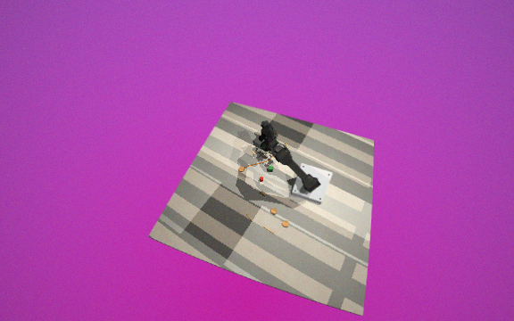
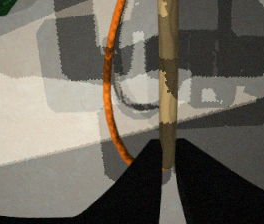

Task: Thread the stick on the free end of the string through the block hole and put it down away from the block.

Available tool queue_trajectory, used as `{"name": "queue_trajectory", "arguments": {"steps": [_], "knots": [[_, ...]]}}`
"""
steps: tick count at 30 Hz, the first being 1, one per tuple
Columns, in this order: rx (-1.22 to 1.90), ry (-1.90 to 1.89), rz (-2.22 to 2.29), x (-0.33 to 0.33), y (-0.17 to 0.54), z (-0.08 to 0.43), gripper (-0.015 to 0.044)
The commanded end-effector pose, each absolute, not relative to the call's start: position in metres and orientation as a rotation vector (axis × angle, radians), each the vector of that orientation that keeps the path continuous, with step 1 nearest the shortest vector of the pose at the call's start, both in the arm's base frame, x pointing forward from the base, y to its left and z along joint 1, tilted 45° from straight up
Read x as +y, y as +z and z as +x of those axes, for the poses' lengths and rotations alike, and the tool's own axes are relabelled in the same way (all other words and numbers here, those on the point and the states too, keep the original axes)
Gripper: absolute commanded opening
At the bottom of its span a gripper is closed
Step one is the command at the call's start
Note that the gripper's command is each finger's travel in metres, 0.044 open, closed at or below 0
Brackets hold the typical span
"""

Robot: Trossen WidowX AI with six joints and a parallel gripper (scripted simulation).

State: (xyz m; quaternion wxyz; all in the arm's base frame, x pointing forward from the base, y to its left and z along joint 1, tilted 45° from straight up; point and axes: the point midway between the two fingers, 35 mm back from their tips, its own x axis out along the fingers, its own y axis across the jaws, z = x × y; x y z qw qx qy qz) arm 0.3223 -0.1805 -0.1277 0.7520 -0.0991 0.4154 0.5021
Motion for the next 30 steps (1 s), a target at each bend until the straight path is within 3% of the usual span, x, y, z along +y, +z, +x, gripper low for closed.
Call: {"name": "queue_trajectory", "arguments": {"steps": [1, 17, 30], "knots": [[0.816, 1.178, -0.348, -0.178, -0.128, 0.327, 0.0000], [0.471, 1.396, -0.804, -0.176, -0.125, 0.340, 0.0000], [0.467, 1.398, -0.809, -0.181, -0.129, 0.342, 0.0000]]}}
